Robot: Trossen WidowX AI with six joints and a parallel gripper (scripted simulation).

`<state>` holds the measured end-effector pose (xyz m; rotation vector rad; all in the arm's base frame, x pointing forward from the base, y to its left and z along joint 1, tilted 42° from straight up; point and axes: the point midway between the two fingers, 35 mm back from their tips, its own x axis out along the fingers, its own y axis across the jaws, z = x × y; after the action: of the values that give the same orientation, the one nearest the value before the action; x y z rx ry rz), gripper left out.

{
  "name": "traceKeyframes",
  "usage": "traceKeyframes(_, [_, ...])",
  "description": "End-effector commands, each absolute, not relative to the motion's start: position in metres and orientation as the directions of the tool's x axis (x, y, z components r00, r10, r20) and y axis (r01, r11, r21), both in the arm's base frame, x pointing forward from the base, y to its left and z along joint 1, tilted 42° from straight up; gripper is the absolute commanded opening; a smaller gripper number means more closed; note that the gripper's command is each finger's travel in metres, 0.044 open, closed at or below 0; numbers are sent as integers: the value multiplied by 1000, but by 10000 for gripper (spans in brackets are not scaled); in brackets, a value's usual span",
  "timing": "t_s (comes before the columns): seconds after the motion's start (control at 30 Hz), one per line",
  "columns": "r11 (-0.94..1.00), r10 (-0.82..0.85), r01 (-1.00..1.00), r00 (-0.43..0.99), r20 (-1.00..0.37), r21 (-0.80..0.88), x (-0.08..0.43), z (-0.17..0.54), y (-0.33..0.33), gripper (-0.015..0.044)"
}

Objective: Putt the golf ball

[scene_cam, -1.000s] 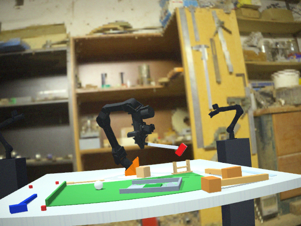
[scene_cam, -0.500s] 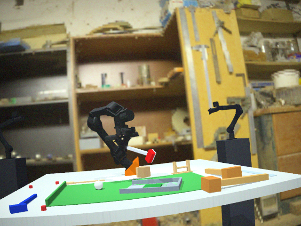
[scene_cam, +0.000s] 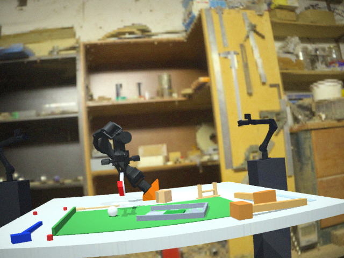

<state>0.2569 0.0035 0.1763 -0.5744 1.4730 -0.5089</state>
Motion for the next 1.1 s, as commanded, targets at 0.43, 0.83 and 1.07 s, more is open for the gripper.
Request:
traceKeyframes(0.43, [731, -667, 223, 34, -745, -645, 240, 186, -35, 0])
traceKeyframes(0.83, [720, -667, 278, 25, -744, -636, 241, 164, -55, 0])
traceKeyframes(1.07, [720, -667, 278, 25, -745, -636, 241, 156, -63, 0])
